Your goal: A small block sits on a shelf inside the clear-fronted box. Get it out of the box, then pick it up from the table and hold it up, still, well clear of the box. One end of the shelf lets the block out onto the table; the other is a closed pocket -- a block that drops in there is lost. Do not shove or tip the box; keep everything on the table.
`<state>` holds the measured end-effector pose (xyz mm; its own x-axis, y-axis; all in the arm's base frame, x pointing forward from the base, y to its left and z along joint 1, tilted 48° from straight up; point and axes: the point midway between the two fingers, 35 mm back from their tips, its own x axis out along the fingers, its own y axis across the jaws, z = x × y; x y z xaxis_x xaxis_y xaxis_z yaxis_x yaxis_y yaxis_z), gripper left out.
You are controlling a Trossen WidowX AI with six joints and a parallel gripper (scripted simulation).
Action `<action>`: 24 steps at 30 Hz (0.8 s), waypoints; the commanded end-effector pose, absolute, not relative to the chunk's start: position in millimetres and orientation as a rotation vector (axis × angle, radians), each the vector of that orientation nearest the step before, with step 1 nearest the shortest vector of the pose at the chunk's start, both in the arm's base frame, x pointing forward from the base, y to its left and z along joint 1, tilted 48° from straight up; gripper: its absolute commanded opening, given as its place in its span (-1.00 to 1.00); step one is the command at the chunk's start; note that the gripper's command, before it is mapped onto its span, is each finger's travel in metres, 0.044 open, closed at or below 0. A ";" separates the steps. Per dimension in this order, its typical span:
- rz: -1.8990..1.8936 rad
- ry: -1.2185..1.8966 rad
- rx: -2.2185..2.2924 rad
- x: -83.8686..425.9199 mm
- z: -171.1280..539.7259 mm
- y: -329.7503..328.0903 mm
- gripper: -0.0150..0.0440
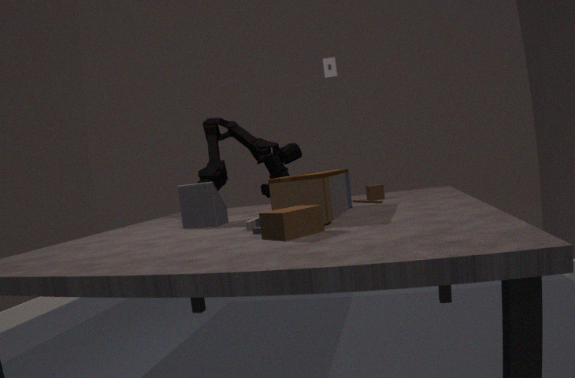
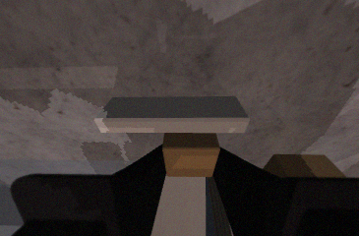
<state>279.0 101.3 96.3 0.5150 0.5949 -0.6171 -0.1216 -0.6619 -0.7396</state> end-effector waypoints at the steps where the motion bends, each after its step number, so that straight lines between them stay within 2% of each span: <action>1: 1.188 -0.393 -2.003 279.7 107.6 90.4 -0.49; 16: 1.184 -0.394 -1.999 271.8 137.4 59.8 -0.49; 24: 1.191 -0.193 -1.720 267.9 135.2 53.6 -0.49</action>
<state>268.8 56.8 133.5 0.5067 0.5983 -0.6207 -0.2740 -0.5709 -0.7739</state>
